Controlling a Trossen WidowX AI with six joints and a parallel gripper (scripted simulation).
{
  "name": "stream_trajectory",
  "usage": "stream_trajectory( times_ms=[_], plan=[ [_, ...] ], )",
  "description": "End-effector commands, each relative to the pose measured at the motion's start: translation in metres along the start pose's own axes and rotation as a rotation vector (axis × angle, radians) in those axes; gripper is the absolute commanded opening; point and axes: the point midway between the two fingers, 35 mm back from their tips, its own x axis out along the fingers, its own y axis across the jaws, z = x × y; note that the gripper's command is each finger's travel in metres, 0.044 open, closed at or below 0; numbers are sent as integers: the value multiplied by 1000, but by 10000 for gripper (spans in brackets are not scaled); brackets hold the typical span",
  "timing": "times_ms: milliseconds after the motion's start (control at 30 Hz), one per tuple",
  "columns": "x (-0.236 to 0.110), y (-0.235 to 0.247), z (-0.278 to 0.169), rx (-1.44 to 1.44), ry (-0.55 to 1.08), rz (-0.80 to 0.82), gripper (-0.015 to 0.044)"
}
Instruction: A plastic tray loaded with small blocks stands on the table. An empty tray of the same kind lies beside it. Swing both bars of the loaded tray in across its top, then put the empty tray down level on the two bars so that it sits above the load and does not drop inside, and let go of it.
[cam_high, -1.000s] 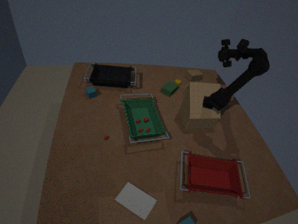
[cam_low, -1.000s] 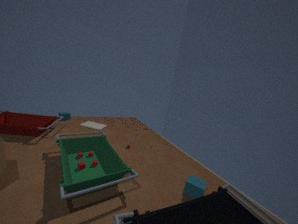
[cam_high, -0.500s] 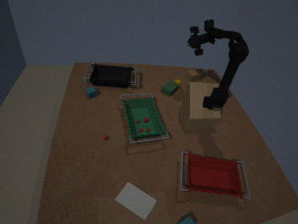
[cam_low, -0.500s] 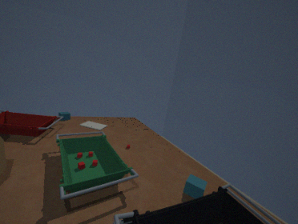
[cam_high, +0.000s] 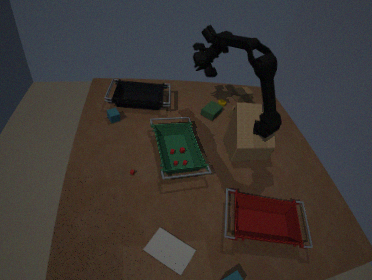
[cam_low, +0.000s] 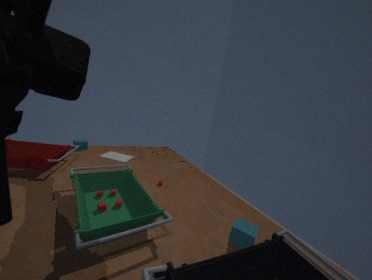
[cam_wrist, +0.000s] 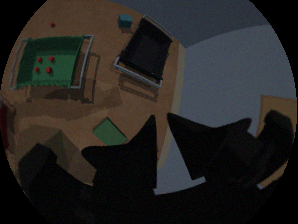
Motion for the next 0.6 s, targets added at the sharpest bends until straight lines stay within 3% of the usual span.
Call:
stream_trajectory(
  times_ms=[0, 367, 567],
  plan=[
    [30, 25, 46, 43, 14, 111, 83],
    [104, 146, 161, 259, 183, 457, 83],
    [111, 166, 174, 294, 225, 498, 83]
  ],
)
